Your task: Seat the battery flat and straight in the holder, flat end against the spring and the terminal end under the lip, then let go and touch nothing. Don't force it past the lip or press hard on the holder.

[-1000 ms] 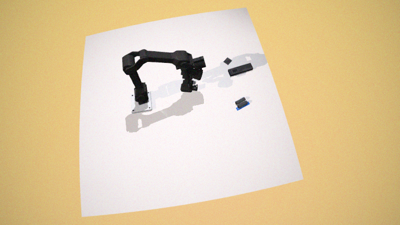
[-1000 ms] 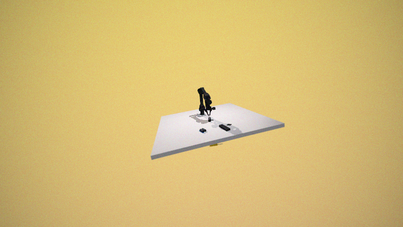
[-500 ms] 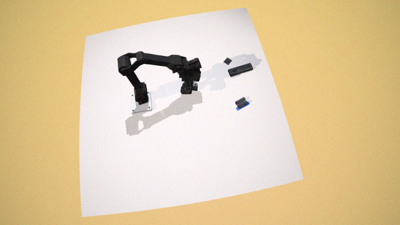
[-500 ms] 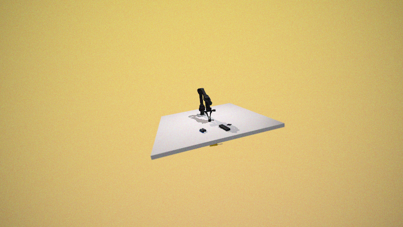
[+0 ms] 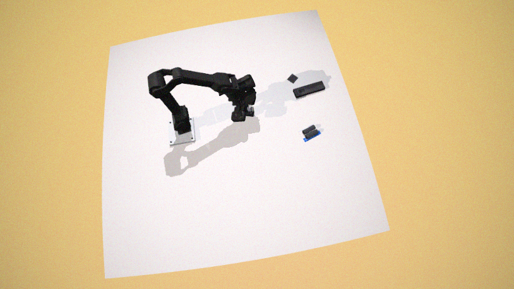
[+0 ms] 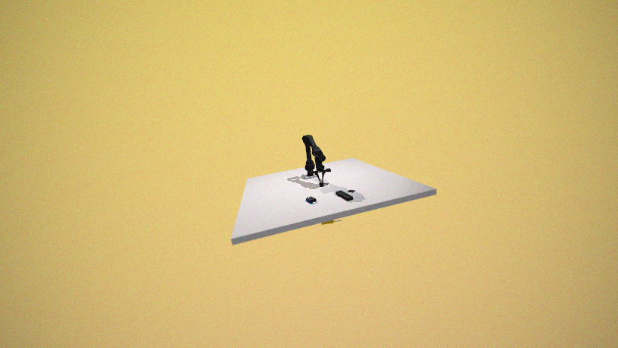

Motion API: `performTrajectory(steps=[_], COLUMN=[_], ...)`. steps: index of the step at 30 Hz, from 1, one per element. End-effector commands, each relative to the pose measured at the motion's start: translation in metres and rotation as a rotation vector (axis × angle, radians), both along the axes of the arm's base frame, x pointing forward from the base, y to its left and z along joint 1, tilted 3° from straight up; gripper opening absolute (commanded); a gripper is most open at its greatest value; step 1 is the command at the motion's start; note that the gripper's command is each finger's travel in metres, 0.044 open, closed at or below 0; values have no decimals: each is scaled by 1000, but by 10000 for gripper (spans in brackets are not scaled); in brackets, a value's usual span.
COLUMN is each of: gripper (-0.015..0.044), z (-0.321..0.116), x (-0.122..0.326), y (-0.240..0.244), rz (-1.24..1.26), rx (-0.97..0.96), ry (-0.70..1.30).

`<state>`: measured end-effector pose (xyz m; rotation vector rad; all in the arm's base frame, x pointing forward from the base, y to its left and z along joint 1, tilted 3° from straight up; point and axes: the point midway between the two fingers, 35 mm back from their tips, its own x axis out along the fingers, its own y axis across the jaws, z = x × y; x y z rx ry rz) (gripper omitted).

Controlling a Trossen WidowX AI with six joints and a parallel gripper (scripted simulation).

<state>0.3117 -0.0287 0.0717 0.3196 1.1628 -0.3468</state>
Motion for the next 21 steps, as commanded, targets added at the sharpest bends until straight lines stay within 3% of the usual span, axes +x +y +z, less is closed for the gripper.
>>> performTrajectory(steps=[1,21], gripper=[71,71], z=[-3,-11], x=[-1,-5], y=[0,3], rz=[-7,-16], rx=[-12,-67], ry=[-18,-132])
